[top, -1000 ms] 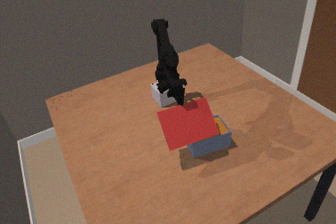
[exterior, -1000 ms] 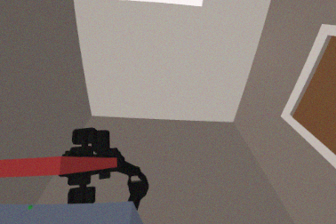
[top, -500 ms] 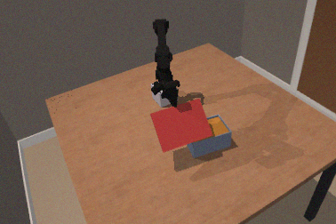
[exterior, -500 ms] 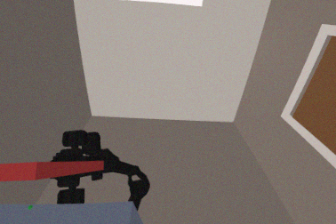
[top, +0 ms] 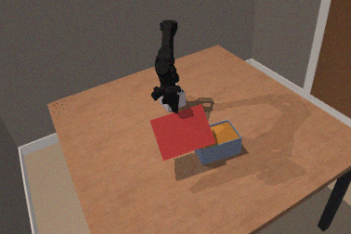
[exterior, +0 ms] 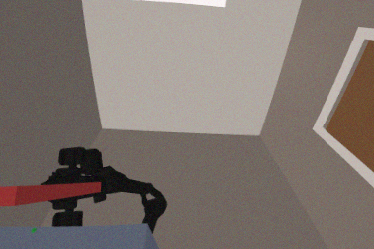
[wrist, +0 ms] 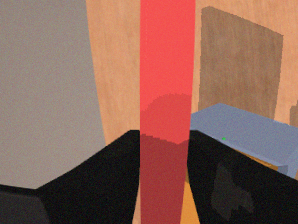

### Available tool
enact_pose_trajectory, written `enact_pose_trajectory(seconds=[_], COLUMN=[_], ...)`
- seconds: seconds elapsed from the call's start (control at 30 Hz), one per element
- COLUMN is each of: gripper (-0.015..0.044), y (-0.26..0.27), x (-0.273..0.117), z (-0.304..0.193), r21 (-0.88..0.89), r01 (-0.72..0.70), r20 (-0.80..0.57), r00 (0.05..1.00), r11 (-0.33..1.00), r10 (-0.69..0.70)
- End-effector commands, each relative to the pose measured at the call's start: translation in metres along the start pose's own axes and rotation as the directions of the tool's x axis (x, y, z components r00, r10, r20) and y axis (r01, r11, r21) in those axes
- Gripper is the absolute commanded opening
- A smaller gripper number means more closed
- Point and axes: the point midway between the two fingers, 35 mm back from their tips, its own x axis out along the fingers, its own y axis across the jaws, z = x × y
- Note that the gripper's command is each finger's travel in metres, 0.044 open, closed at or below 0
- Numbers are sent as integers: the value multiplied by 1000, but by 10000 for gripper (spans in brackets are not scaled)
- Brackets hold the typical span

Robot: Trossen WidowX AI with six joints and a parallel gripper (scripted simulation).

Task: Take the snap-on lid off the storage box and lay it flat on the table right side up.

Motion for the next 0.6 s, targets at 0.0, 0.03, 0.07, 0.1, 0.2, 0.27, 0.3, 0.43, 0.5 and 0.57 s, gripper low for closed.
enact_pose_trajectory(seconds=[0.0,0.03,0.07,0.1,0.2,0.27,0.3,0.43,0.5,0.57], gripper=[0,0,0,0,0,0,0,0,0,0], y=[3,3,3,2,2,2,2,1,1,0], x=[-2,-2,-2,-3,-3,-3,-4,-4,-5,-5], z=[9,11,13,15,21,25,27,35,39,43], r21=[-9,-9,-9,-9,-10,-10,-10,-11,-11,-12], r01=[-10,-10,-10,-10,-9,-9,-9,-9,-9,-9], r20=[-3,-3,-3,-3,-2,-2,-2,-1,-1,-1], r00=[1000,1000,1000,1000,1000,1000,1000,1000,1000,1000], r11=[1000,1000,1000,1000,1000,1000,1000,1000,1000,1000], r10=[10,10,10,10,9,9,9,9,9,9])
